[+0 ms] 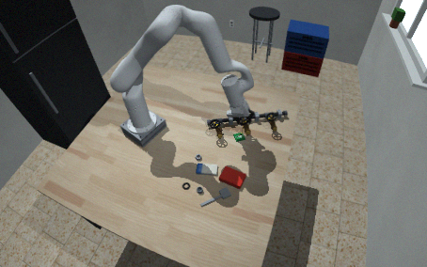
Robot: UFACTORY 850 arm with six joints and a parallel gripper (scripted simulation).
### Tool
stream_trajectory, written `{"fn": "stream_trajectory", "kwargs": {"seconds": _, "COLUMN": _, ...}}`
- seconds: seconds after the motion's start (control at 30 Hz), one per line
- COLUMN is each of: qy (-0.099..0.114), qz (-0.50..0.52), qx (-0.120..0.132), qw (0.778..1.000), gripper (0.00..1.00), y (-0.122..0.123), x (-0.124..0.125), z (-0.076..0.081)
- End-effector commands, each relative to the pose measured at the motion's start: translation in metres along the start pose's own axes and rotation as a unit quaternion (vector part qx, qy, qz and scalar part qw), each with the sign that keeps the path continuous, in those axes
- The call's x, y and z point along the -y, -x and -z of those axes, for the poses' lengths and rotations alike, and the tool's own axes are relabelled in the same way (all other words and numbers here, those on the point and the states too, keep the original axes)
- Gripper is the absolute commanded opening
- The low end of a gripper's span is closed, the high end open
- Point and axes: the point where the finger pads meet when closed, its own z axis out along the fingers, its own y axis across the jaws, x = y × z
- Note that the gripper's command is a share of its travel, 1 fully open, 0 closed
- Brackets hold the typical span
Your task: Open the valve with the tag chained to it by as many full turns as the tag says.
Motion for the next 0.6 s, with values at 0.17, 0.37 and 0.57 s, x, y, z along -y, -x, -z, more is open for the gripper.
{"fn": "stream_trajectory", "kwargs": {"seconds": 0.17, "qy": -0.002, "qz": 0.111, "qx": 0.000, "qw": 0.994, "gripper": 0.00, "y": 0.0002, "x": 0.0014, "z": 0.0007}}
{"fn": "stream_trajectory", "kwargs": {"seconds": 0.37, "qy": -0.002, "qz": 0.191, "qx": 0.000, "qw": 0.982, "gripper": 0.00, "y": 0.0002, "x": 0.0014, "z": 0.0007}}
{"fn": "stream_trajectory", "kwargs": {"seconds": 0.57, "qy": -0.002, "qz": 0.339, "qx": 0.000, "qw": 0.941, "gripper": 0.00, "y": 0.0002, "x": 0.0014, "z": 0.0007}}
